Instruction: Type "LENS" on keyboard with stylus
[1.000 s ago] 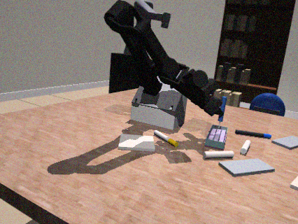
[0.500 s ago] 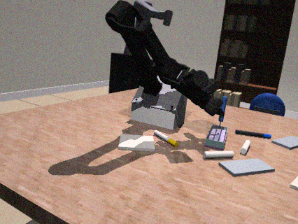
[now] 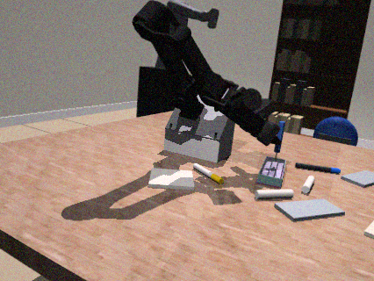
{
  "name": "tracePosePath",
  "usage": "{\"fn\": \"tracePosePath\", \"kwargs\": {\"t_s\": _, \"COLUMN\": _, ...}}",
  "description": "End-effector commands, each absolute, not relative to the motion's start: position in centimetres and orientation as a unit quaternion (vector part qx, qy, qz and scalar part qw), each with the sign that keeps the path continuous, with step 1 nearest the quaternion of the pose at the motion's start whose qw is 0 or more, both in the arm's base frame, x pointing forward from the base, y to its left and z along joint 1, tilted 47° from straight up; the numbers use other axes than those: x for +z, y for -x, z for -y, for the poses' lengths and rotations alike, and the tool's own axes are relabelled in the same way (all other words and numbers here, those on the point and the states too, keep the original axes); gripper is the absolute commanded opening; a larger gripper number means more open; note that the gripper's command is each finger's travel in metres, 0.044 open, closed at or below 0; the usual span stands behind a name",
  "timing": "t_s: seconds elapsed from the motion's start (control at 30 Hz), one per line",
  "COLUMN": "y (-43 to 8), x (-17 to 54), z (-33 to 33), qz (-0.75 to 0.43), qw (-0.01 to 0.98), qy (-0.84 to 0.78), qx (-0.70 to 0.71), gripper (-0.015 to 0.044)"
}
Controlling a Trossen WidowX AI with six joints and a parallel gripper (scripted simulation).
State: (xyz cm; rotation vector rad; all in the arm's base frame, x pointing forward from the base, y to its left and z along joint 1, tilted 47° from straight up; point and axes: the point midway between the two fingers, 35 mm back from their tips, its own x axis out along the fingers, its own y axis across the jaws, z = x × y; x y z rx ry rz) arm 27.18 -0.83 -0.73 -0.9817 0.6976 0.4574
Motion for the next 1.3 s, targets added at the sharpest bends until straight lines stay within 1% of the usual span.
{"fn": "tracePosePath", "kwargs": {"t_s": 0.0, "y": -27.2, "x": -0.7, "z": 0.8, "qz": -0.323, "qw": 0.800, "qy": 0.458, "qx": 0.214, "gripper": 0.0081}}
{"fn": "tracePosePath", "kwargs": {"t_s": 1.27, "y": -27.3, "x": -1.8, "z": 2.2, "qz": -0.324, "qw": 0.799, "qy": 0.459, "qx": 0.214, "gripper": 0.0081}}
